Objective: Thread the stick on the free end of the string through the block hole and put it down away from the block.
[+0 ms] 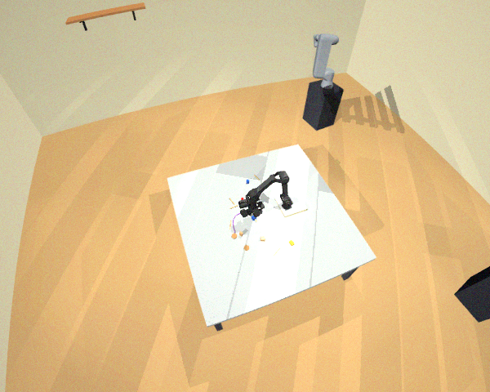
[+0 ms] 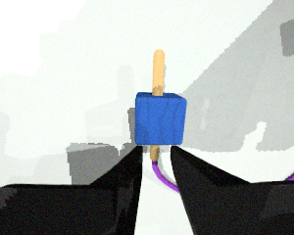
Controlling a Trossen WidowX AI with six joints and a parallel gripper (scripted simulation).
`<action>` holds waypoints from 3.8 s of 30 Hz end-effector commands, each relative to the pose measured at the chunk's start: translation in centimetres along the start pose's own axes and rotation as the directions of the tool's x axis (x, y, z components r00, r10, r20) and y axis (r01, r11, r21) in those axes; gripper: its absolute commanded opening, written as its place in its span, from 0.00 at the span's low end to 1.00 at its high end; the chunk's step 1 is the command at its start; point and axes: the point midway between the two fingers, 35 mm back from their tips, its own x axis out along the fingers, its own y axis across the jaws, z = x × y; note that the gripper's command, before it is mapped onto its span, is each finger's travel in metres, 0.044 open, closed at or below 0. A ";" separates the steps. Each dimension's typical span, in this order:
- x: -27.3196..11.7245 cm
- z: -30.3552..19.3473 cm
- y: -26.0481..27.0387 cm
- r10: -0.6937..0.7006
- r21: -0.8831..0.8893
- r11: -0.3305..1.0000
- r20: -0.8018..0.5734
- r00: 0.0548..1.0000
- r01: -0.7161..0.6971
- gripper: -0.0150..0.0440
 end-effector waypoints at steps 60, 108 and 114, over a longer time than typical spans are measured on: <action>-7.8 5.4 0.1 0.001 -0.004 -1.000 0.019 1.000 0.001 0.46; -2.7 5.5 -0.2 0.001 -0.004 -1.000 0.018 1.000 0.001 0.46; -1.7 5.5 -0.1 0.001 -0.004 -1.000 0.018 1.000 0.001 0.46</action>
